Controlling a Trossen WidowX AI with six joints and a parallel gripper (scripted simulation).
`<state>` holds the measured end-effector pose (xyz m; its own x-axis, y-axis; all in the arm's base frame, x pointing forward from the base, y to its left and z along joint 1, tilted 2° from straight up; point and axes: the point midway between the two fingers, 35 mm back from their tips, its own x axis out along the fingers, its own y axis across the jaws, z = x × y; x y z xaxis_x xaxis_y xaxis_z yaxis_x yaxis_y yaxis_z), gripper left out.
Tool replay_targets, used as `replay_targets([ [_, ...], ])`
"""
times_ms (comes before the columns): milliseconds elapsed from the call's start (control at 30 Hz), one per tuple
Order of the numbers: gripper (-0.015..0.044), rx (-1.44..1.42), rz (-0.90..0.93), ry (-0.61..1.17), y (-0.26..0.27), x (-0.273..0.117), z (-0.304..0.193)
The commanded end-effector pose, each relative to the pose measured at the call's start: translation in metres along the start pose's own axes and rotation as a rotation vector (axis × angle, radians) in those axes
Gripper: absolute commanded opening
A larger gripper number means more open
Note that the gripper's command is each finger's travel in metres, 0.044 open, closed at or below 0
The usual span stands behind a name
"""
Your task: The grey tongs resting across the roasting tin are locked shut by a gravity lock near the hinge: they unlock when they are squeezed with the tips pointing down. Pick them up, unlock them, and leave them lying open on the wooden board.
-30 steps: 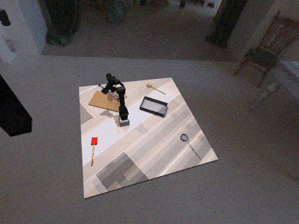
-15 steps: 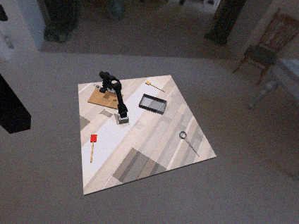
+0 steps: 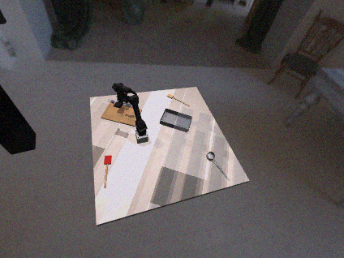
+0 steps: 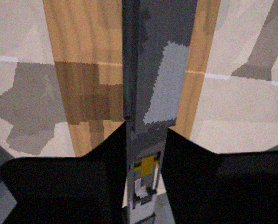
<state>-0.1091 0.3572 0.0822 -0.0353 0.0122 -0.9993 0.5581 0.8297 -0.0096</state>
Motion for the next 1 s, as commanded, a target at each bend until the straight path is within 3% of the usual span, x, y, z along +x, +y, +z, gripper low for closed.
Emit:
replay_targets([
  [0, -0.0150, -0.005, 0.010, 0.002, 0.002, 0.002, -0.002],
  [967, -0.0150, -0.004, 0.008, 0.002, 0.004, 0.049, -0.003],
])
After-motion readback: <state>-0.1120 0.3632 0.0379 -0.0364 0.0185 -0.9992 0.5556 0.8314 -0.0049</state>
